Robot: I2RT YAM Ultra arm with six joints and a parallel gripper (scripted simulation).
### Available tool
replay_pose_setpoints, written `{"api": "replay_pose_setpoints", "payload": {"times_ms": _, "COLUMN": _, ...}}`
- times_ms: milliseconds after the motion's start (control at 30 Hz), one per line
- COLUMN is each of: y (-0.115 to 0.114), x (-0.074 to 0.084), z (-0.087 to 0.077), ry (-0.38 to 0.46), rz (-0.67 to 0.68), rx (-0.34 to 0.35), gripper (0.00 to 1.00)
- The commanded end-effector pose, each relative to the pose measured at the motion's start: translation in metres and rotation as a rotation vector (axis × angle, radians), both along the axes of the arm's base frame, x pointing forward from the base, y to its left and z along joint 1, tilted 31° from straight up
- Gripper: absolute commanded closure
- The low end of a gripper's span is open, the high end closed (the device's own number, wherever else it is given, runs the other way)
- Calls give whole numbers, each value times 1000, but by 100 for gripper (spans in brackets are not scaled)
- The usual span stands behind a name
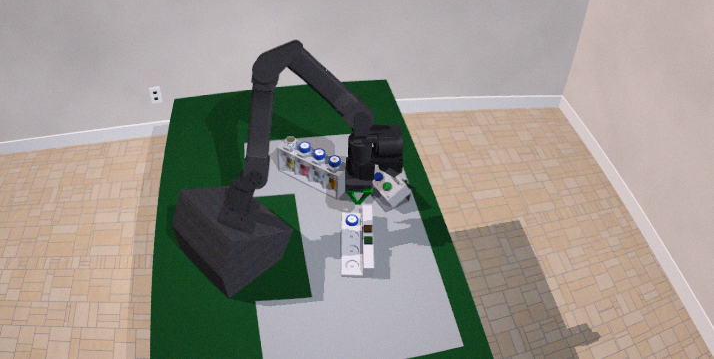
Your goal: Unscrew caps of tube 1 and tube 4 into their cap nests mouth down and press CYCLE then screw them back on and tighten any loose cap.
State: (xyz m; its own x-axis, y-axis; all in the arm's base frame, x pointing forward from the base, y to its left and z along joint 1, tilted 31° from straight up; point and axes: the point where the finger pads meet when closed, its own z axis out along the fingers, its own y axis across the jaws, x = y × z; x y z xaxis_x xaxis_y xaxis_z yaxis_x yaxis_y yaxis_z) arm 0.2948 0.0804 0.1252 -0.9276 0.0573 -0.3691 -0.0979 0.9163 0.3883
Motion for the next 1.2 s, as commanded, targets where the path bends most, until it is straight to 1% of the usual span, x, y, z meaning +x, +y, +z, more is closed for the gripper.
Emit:
{"api": "replay_pose_setpoints", "payload": {"times_ms": 0, "y": -7, "x": -12, "z": 14, "ry": 18, "rz": 9, "rx": -2, "gripper": 53}}
{"api": "replay_pose_setpoints", "payload": {"times_ms": 200, "y": -18, "x": -22, "z": 38, "ry": 18, "rz": 9, "rx": -3, "gripper": 53}}
{"api": "replay_pose_setpoints", "payload": {"times_ms": 667, "y": -18, "x": -22, "z": 38, "ry": 18, "rz": 9, "rx": -3, "gripper": 53}}
{"api": "replay_pose_setpoints", "payload": {"times_ms": 700, "y": -11, "x": -26, "z": 40, "ry": 51, "rz": -62, "rx": 27, "gripper": 51}}
{"api": "replay_pose_setpoints", "payload": {"times_ms": 800, "y": 11, "x": -37, "z": 46, "ry": 150, "rz": -273, "rx": 115, "gripper": 51}}
{"api": "replay_pose_setpoints", "payload": {"times_ms": 867, "y": 11, "x": -37, "z": 46, "ry": 150, "rz": -273, "rx": 115, "gripper": 51}}
{"api": "replay_pose_setpoints", "payload": {"times_ms": 900, "y": 19, "x": -40, "z": 48, "ry": 183, "rz": -344, "rx": 145, "gripper": 51}}
{"api": "replay_pose_setpoints", "payload": {"times_ms": 933, "y": 19, "x": -40, "z": 48, "ry": 183, "rz": -344, "rx": 145, "gripper": 51}}
{"api": "replay_pose_setpoints", "payload": {"times_ms": 967, "y": 26, "x": -44, "z": 50, "ry": 217, "rz": -415, "rx": 175, "gripper": 51}}
{"api": "replay_pose_setpoints", "payload": {"times_ms": 1000, "y": 26, "x": -44, "z": 50, "ry": 217, "rz": -415, "rx": 175, "gripper": 51}}
{"api": "replay_pose_setpoints", "payload": {"times_ms": 1033, "y": 33, "x": -48, "z": 52, "ry": 250, "rz": -485, "rx": 204, "gripper": 51}}
{"api": "replay_pose_setpoints", "payload": {"times_ms": 1067, "y": 33, "x": -48, "z": 52, "ry": 250, "rz": -485, "rx": 204, "gripper": 51}}
{"api": "replay_pose_setpoints", "payload": {"times_ms": 1100, "y": 40, "x": -51, "z": 54, "ry": 283, "rz": -556, "rx": 234, "gripper": 51}}
{"api": "replay_pose_setpoints", "payload": {"times_ms": 1133, "y": 40, "x": -51, "z": 54, "ry": 283, "rz": -556, "rx": 234, "gripper": 51}}
{"api": "replay_pose_setpoints", "payload": {"times_ms": 1167, "y": 48, "x": -55, "z": 56, "ry": 315, "rz": -625, "rx": 263, "gripper": 51}}
